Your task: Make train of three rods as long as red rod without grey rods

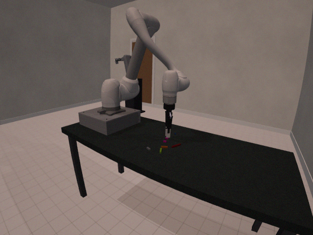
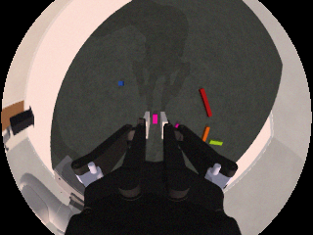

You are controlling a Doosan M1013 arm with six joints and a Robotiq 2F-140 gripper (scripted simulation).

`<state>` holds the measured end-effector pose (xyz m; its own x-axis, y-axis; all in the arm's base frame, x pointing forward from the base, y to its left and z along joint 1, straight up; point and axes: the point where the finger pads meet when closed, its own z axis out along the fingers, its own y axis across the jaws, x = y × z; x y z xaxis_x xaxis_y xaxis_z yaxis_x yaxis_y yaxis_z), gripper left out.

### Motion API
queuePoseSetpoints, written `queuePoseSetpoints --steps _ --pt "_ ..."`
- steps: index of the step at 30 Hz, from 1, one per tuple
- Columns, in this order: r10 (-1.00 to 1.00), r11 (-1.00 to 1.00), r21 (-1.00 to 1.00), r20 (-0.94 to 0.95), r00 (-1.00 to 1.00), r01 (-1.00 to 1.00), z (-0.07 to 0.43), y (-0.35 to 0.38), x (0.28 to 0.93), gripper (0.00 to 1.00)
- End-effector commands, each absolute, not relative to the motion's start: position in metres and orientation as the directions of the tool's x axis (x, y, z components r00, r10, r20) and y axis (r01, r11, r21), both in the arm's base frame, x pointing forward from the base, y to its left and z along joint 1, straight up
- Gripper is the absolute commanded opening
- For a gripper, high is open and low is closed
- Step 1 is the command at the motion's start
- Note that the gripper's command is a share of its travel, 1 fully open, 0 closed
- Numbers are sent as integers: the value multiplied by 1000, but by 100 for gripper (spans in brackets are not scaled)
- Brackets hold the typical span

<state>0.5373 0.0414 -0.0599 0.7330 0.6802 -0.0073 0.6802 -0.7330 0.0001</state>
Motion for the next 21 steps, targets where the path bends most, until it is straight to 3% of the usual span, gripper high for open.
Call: queuePoseSetpoints --steps 1,21 --pt "680 -733 0 -7 733 680 -60 41 537 15" --pt "680 -733 0 -7 733 680 -68 41 537 15"
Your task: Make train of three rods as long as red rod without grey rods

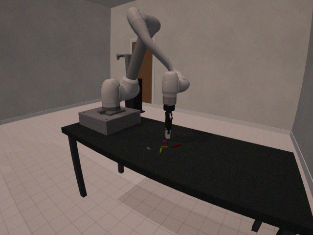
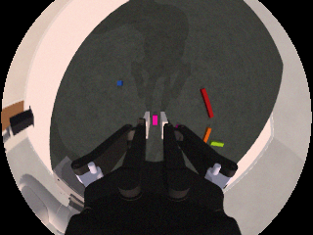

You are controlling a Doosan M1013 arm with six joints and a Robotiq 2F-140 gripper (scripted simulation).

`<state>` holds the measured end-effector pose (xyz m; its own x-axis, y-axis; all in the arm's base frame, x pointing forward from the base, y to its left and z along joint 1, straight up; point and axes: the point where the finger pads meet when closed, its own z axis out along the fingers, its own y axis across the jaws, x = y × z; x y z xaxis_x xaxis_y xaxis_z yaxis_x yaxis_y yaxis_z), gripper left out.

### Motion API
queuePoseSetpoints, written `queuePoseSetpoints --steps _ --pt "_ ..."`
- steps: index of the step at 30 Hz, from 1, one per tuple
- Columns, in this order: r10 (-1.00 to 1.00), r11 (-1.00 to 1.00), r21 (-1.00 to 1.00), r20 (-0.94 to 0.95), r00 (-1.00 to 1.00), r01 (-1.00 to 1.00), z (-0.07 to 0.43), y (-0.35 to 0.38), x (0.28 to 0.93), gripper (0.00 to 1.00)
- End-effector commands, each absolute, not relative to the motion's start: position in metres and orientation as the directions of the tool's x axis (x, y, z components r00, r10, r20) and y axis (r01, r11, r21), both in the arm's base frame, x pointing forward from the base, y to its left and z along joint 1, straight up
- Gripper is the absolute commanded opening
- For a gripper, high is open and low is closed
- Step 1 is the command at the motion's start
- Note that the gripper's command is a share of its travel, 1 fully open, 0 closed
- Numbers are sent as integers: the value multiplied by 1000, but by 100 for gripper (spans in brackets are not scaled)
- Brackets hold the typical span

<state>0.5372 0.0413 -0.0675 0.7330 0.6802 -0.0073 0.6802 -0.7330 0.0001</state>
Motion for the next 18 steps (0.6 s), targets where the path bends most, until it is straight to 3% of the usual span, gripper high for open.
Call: queuePoseSetpoints --steps 1,18 --pt "680 -733 0 -7 733 680 -68 41 537 15" --pt "680 -733 0 -7 733 680 -77 41 537 15"
